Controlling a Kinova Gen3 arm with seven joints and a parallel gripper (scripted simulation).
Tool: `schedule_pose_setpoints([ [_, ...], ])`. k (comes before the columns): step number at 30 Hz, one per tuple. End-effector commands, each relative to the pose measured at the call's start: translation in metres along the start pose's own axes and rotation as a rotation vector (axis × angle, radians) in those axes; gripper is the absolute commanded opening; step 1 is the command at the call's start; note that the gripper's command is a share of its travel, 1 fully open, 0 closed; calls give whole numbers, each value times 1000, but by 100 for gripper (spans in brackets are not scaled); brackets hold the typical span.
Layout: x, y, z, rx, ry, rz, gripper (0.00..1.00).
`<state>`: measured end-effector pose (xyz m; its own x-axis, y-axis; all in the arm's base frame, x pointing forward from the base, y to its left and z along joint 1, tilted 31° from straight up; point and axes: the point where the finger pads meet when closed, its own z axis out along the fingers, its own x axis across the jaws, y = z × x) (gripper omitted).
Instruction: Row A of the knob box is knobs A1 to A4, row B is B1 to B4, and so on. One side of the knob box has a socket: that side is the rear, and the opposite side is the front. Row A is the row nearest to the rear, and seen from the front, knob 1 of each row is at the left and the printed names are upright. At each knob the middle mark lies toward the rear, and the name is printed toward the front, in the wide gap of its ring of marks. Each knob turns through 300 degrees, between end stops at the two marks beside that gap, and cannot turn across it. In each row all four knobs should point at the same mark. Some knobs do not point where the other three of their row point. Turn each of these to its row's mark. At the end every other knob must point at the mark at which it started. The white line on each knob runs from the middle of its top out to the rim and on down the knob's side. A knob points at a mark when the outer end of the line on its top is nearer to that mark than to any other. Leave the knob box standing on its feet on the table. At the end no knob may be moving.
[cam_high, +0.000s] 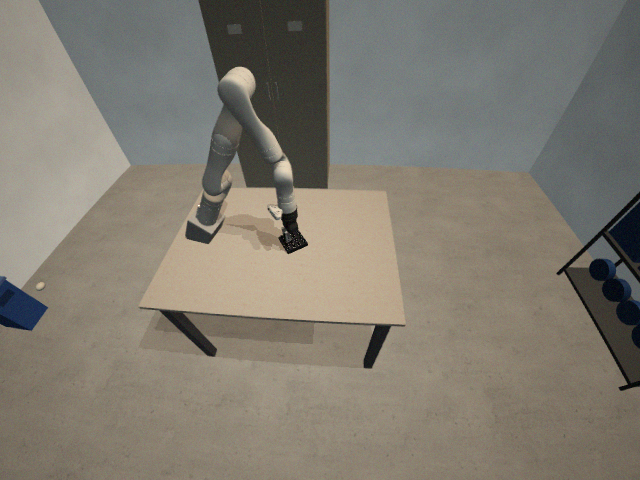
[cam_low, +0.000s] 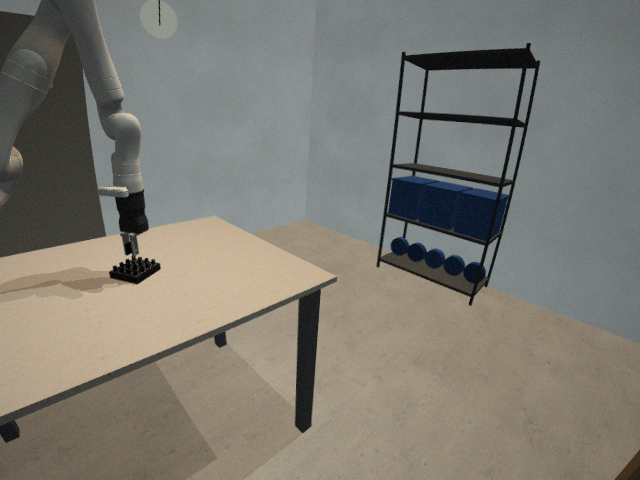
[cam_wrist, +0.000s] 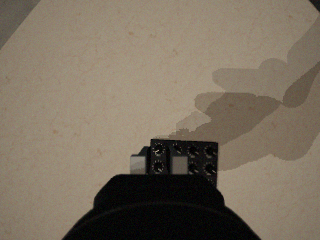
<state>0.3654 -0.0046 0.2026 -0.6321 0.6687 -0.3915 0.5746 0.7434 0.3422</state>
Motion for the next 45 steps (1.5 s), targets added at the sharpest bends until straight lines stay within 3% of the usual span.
schedule_pose_setpoints([
  [1,0,0,0,-1,-1,0,46],
  [45,0,0,6,-1,-1,0,46],
])
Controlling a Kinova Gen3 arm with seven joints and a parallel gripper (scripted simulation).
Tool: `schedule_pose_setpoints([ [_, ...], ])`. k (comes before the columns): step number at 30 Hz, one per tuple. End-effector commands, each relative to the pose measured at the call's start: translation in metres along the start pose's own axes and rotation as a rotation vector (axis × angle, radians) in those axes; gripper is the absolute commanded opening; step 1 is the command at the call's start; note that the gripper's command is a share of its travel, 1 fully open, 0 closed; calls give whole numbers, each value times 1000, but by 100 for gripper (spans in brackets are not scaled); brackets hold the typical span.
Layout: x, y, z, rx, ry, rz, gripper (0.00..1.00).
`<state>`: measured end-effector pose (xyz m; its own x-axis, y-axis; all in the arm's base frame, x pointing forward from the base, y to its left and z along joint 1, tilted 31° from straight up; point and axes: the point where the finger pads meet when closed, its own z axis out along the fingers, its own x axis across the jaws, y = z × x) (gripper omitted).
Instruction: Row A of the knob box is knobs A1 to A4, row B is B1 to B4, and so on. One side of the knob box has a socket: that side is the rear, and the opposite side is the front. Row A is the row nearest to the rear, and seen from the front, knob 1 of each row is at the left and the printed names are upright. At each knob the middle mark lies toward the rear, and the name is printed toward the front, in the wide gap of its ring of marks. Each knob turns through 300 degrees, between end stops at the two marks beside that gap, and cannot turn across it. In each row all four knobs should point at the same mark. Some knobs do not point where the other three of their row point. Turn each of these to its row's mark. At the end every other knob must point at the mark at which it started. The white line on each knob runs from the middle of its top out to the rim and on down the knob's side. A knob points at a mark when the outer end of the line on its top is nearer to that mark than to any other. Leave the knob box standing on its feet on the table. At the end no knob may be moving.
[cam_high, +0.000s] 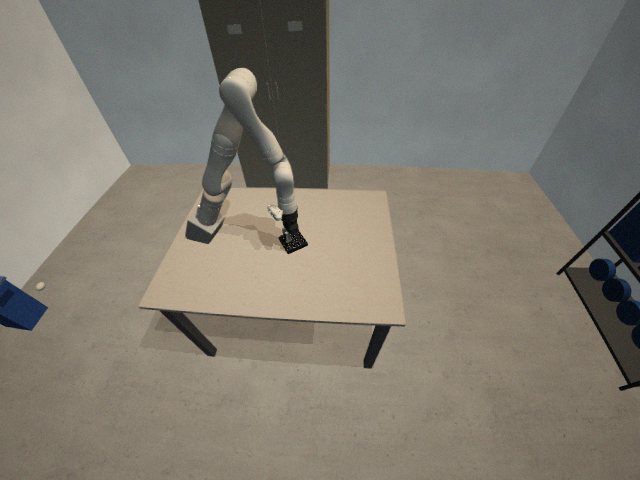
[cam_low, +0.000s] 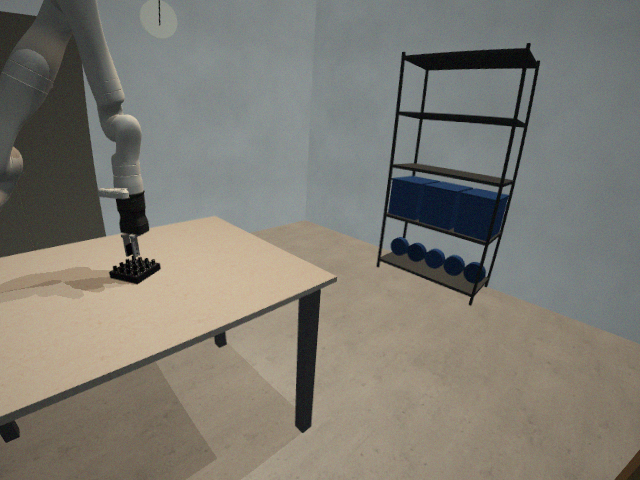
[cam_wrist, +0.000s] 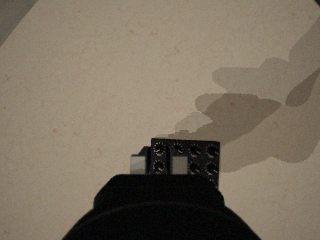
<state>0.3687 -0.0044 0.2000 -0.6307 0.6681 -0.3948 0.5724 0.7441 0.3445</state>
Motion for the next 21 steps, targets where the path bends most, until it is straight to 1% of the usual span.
schedule_pose_setpoints([
  [1,1,-1,3,3,3,1,46],
  [6,1,-1,6,3,3,1,46],
  [21,1,-1,26,3,3,1,46],
])
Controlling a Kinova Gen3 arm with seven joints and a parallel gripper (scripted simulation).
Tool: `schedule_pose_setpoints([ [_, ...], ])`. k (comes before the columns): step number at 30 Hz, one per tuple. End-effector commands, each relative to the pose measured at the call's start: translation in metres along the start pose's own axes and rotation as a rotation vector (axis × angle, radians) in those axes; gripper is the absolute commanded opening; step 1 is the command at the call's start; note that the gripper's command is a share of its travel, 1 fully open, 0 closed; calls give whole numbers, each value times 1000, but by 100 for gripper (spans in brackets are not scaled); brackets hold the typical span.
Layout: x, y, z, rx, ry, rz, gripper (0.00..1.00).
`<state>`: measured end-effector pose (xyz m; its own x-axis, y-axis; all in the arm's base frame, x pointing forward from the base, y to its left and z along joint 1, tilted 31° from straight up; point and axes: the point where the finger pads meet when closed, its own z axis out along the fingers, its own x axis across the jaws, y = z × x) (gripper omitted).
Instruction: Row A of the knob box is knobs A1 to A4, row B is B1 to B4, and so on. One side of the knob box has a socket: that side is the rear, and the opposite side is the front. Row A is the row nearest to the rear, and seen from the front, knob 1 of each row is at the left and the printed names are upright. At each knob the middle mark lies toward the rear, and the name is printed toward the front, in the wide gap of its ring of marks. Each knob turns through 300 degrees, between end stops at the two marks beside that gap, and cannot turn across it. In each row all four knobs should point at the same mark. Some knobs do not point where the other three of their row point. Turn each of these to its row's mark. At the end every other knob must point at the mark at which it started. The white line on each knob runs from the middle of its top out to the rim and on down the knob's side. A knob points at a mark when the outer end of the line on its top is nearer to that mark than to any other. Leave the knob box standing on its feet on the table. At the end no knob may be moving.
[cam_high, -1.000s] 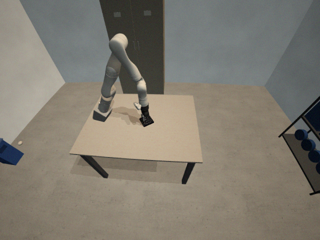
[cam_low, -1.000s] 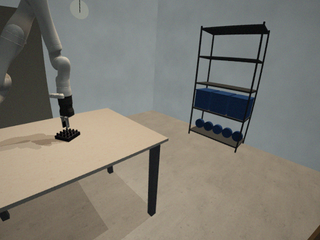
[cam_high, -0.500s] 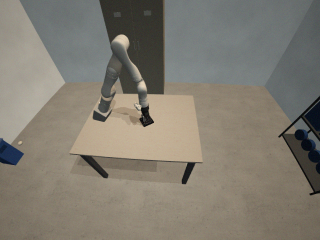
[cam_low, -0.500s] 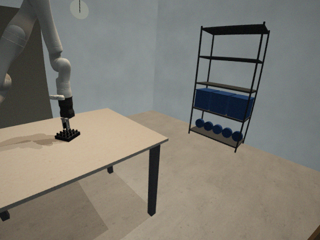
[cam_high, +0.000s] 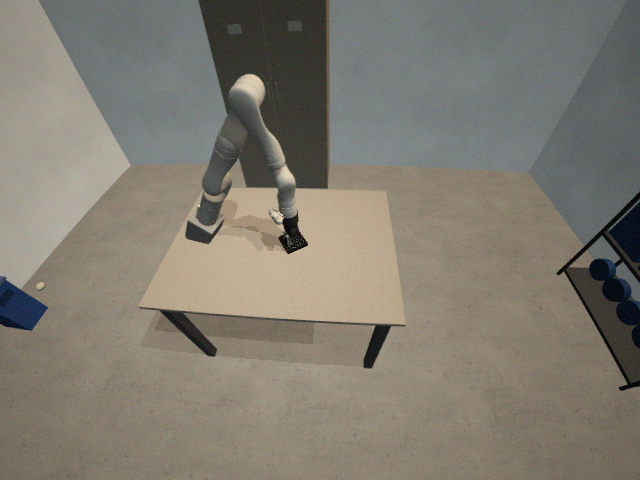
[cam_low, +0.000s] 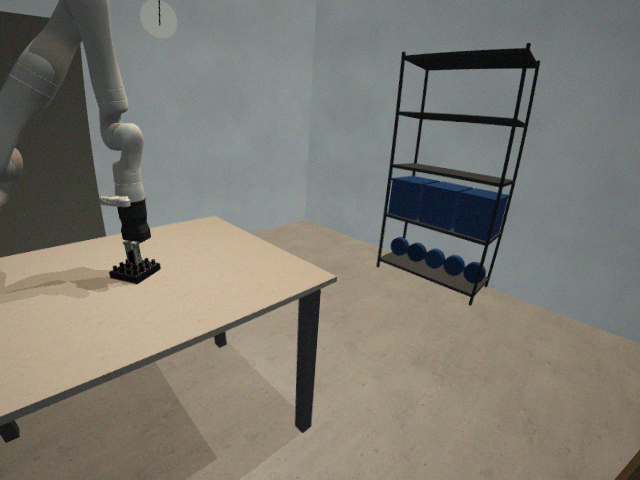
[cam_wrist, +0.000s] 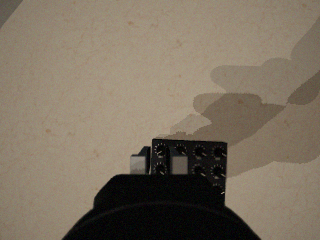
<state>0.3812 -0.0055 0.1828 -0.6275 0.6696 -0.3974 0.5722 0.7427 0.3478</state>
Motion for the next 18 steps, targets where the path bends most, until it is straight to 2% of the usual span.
schedule_pose_setpoints([
  [1,3,-1,4,5,6,-1,46],
  [18,4,-1,19,5,6,-1,46],
])
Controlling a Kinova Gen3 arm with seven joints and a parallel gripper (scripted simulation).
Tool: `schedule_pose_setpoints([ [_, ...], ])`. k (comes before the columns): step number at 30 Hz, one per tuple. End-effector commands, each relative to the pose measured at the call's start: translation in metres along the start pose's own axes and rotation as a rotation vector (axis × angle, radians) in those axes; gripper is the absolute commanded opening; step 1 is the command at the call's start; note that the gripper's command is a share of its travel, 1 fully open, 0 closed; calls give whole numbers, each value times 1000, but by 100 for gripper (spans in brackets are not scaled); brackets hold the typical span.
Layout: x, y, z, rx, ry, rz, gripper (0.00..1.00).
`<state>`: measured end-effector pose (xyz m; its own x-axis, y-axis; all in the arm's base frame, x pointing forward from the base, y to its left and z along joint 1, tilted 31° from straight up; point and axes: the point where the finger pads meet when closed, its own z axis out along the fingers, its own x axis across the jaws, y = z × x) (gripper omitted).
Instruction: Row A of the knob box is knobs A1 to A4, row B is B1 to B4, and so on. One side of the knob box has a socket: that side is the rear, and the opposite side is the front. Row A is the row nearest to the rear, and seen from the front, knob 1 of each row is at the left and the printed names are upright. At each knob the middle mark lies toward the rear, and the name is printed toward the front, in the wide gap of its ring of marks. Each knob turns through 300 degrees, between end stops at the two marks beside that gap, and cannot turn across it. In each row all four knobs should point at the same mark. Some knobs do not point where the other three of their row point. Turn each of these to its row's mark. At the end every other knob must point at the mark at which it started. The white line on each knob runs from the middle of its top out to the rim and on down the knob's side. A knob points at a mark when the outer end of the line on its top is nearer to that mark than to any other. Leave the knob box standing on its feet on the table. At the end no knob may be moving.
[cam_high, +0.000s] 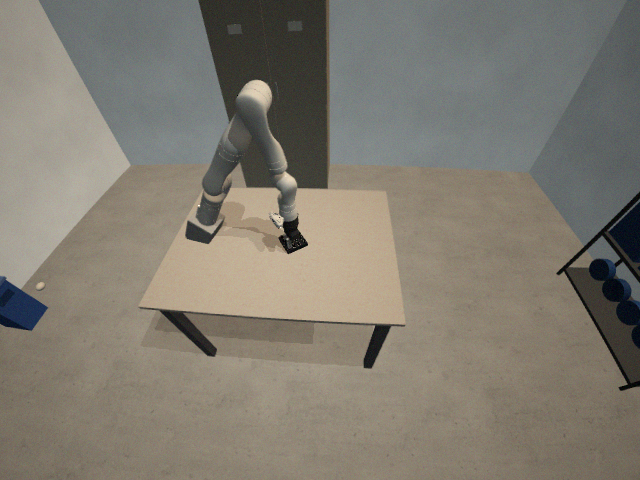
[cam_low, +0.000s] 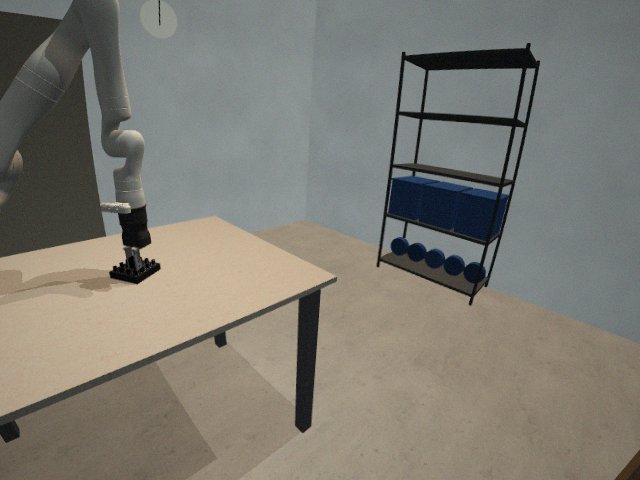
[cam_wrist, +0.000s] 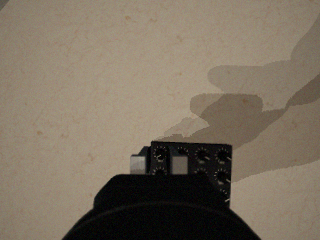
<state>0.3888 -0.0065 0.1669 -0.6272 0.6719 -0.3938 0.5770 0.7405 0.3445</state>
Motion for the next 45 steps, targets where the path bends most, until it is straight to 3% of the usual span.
schedule_pose_setpoints([
  [1,3,1,1,0,3,-5,46],
  [45,3,1,3,0,3,-5,46],
])
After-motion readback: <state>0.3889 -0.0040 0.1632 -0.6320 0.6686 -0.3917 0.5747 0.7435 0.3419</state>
